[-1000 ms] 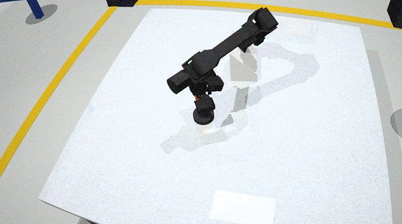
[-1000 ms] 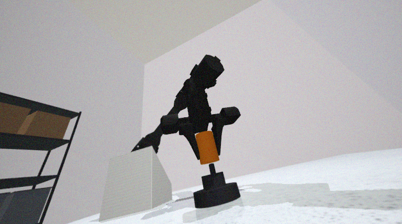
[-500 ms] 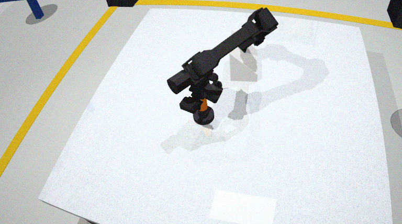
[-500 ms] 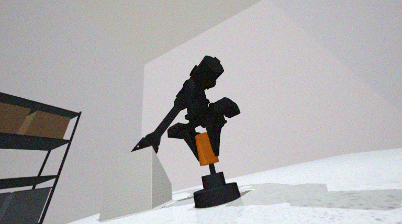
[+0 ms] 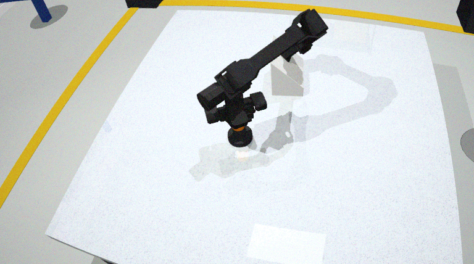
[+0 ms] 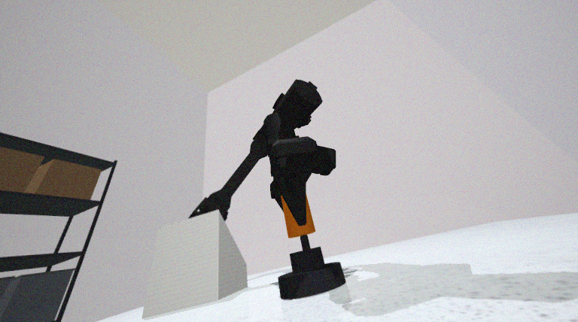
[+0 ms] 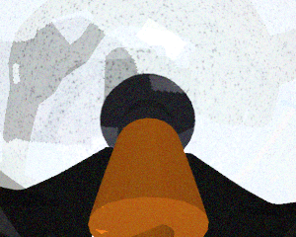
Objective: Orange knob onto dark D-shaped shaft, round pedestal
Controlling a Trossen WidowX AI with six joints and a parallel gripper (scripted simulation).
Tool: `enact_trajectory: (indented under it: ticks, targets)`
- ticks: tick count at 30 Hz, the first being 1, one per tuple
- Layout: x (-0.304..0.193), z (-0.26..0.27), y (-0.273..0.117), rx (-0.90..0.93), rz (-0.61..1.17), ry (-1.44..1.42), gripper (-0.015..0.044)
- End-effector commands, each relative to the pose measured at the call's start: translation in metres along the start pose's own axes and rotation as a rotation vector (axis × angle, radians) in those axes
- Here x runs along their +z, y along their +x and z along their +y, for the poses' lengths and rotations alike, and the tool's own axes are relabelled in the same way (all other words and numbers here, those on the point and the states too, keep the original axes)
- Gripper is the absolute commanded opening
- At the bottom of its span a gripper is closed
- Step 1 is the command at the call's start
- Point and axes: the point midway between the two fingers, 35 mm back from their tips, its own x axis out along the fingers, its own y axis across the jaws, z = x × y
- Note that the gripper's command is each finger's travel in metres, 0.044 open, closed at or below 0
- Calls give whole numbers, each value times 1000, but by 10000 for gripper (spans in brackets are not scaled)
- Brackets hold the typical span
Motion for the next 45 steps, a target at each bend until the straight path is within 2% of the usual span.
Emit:
enact_trajectory:
  ticks: [1,41,45]
  targets:
    - [0,0,-3,-2,1,575,0]
    - [-1,2,-2,-2,1,587,0]
    - [0,2,-3,-2,1,673,0]
